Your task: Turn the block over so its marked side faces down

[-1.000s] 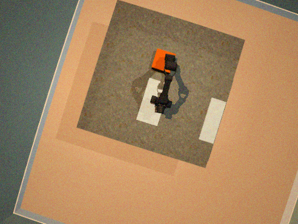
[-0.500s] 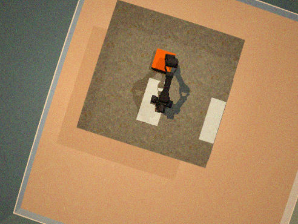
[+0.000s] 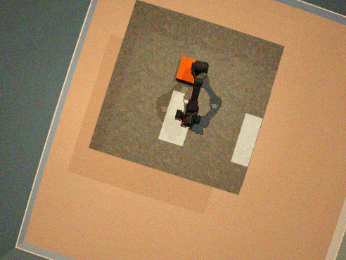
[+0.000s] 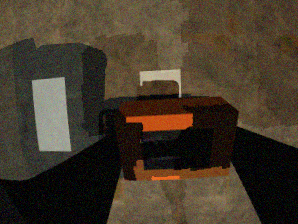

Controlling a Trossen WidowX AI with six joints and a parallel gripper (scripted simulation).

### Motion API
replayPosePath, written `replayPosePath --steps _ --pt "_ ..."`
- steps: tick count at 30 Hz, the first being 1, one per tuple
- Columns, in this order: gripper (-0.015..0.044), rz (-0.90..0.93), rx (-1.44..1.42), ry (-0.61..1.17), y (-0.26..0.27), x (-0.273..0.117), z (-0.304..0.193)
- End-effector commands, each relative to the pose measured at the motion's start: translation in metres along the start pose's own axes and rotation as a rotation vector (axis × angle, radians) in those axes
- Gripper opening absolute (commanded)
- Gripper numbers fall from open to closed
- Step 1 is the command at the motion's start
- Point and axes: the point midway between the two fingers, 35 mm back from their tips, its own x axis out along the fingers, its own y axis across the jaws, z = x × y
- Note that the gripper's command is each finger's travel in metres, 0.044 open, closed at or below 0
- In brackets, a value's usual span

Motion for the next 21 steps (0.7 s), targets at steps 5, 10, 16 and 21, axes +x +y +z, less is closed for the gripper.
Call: replayPosePath --steps 5,10,16,21 --pt "0.0 -0.005 0.002 -0.116 -0.0009 -0.0002 -0.0038" --pt "0.0 -0.004 0.003 -0.189 -0.0011 -0.0019 -0.0059" --pt "0.0 -0.003 0.007 -0.278 -0.0016 -0.0056 -0.0094" --pt "0.0 -0.002 0.007 -0.301 -0.0017 -0.0062 -0.0102"
